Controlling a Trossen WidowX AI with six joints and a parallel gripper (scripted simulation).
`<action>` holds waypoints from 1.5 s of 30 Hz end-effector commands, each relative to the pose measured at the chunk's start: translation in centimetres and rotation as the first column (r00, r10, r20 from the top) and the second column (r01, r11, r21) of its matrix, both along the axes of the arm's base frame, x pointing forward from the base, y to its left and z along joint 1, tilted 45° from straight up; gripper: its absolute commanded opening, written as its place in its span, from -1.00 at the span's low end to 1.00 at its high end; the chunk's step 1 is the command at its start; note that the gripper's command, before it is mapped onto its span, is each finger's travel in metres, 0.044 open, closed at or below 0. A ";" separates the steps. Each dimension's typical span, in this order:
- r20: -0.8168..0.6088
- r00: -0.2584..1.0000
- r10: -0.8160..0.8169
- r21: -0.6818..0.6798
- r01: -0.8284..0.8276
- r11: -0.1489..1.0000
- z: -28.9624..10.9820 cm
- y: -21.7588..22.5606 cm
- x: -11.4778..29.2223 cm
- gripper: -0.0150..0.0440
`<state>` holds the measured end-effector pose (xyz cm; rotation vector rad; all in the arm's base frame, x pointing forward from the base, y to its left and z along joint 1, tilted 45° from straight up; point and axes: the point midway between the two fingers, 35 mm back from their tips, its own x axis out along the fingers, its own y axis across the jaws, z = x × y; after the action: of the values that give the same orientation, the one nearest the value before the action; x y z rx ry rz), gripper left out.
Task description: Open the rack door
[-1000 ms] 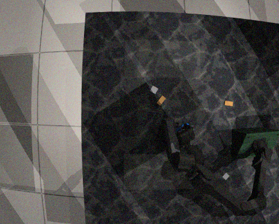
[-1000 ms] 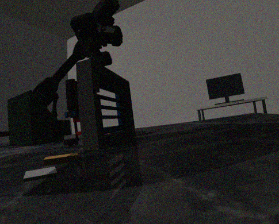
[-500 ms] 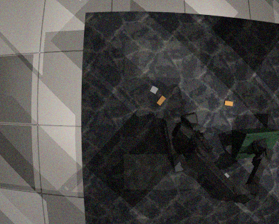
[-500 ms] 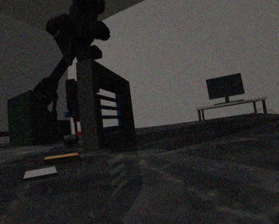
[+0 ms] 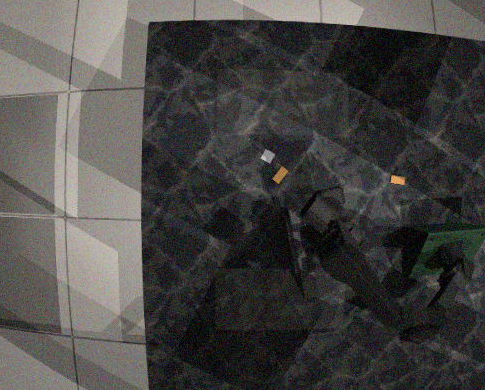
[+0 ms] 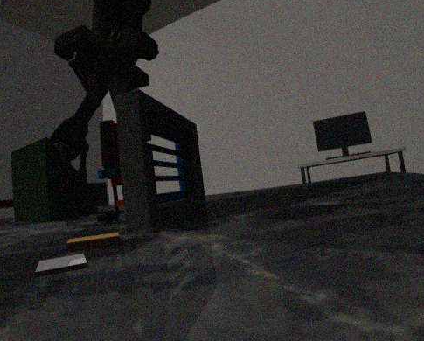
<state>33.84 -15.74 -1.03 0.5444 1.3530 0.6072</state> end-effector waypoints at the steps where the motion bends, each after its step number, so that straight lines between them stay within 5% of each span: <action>1: -0.005 1.000 -0.001 0.009 0.001 1.000 -0.5 0.6 0.1 0.46; 37: -0.004 1.000 -0.001 0.012 0.001 1.000 -4.5 4.6 0.6 0.46; 45: -0.004 1.000 -0.001 0.012 0.001 1.000 -4.5 4.6 0.6 -0.19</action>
<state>34.56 -11.28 -5.40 0.5492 1.3497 0.6142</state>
